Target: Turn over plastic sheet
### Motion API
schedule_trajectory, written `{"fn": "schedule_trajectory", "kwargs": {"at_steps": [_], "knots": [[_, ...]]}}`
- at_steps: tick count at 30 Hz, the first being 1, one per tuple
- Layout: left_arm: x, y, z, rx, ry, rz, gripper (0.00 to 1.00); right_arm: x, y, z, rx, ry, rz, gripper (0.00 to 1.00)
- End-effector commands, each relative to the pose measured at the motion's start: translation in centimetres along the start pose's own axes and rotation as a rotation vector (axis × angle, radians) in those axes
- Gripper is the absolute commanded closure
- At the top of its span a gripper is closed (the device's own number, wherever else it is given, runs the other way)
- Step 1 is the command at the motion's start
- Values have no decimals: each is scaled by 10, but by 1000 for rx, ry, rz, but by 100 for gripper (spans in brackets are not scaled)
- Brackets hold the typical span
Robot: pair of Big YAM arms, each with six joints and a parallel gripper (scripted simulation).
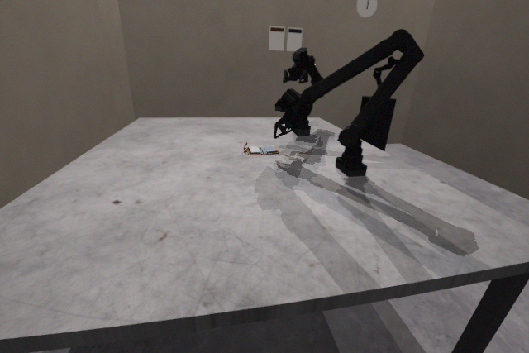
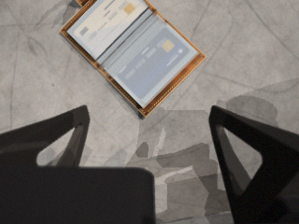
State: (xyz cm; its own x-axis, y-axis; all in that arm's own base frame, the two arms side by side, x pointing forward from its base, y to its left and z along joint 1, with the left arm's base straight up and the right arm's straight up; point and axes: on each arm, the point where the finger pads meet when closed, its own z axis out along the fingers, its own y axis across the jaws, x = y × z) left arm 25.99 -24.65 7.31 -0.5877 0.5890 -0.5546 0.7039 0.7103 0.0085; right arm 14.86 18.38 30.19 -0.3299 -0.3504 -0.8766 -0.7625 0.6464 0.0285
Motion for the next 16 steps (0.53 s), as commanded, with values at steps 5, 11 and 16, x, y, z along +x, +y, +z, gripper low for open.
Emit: {"fn": "schedule_trajectory", "kwargs": {"at_steps": [5,11,16], "knots": [[-27,0,-5,-5,-72,-22,0,-8,1,-6,-5,-11,-5,0],[-24,0,-5,-5,-61,-22,0,-8,1,-6,-5,-11,-5,0],[-24,0,-5,-5,-61,-22,0,-8,1,-6,-5,-11,-5,0]]}}
